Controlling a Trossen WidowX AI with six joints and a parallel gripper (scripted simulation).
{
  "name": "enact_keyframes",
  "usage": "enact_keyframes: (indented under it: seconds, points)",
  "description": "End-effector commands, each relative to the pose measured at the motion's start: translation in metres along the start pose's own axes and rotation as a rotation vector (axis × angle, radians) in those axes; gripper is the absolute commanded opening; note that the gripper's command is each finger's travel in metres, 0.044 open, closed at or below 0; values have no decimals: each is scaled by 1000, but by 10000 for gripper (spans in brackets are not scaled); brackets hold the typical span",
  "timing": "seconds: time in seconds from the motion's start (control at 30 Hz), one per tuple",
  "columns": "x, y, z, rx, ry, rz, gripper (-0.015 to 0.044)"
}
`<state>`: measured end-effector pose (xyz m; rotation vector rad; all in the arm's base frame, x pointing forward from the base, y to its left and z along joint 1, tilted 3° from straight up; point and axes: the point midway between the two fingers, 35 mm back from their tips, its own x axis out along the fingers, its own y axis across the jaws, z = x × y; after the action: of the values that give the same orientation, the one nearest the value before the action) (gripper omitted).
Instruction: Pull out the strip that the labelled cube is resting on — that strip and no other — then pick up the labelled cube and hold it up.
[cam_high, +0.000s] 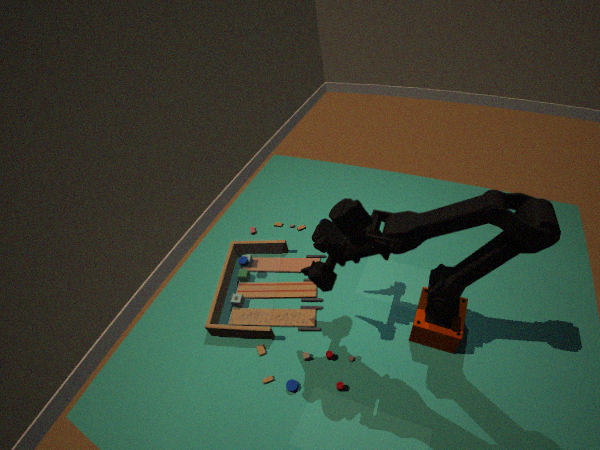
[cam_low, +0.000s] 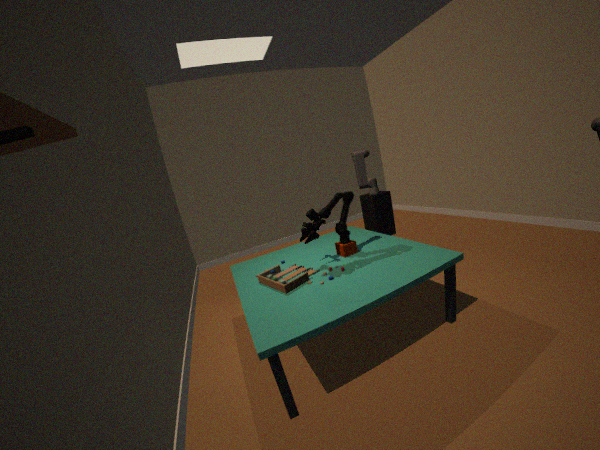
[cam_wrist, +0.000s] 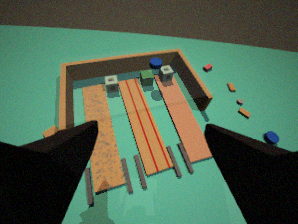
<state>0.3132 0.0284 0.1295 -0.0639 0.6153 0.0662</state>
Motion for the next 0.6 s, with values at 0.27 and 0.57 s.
enact_keyframes:
  seconds: [0.27, 0.57]
  points:
    - [0, 0, -3, 6, 7, -4, 400]
    - [44, -32, 9, -106, 305, -42, 164]
